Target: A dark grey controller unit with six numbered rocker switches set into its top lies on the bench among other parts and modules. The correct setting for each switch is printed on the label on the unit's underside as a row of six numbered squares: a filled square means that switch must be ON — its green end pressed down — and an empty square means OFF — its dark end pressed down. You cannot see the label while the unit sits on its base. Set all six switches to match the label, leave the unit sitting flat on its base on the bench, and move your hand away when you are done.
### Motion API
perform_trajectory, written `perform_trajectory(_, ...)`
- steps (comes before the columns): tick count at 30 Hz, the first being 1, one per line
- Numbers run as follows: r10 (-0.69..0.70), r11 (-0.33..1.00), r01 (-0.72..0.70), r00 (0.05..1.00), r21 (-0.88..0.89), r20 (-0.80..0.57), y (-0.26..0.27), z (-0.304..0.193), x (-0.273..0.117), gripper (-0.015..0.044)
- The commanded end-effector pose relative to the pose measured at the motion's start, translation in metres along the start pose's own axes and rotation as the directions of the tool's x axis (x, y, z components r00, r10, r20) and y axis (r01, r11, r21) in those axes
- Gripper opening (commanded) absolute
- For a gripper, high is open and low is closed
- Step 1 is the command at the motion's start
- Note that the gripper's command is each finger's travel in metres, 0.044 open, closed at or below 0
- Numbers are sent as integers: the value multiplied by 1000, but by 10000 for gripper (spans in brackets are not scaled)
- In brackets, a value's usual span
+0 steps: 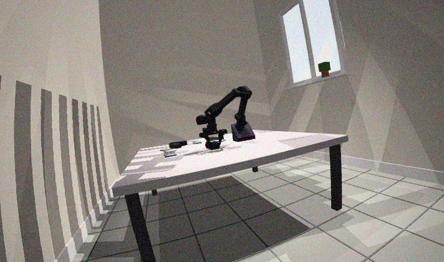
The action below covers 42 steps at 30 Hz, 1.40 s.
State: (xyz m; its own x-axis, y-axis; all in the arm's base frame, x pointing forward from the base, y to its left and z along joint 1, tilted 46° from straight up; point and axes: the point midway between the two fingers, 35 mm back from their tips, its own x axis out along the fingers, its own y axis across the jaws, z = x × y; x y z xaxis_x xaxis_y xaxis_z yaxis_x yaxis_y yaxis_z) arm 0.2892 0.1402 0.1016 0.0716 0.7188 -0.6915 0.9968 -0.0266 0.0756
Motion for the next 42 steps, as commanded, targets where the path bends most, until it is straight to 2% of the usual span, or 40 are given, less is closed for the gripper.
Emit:
perform_trajectory(1, 1, 1000, -1, 1000, 5, 3, 0, 1, 1, 325)
perform_trajectory(42, 1, 1000, -1, 1000, 5, 4, 0, 9, -22, 335)
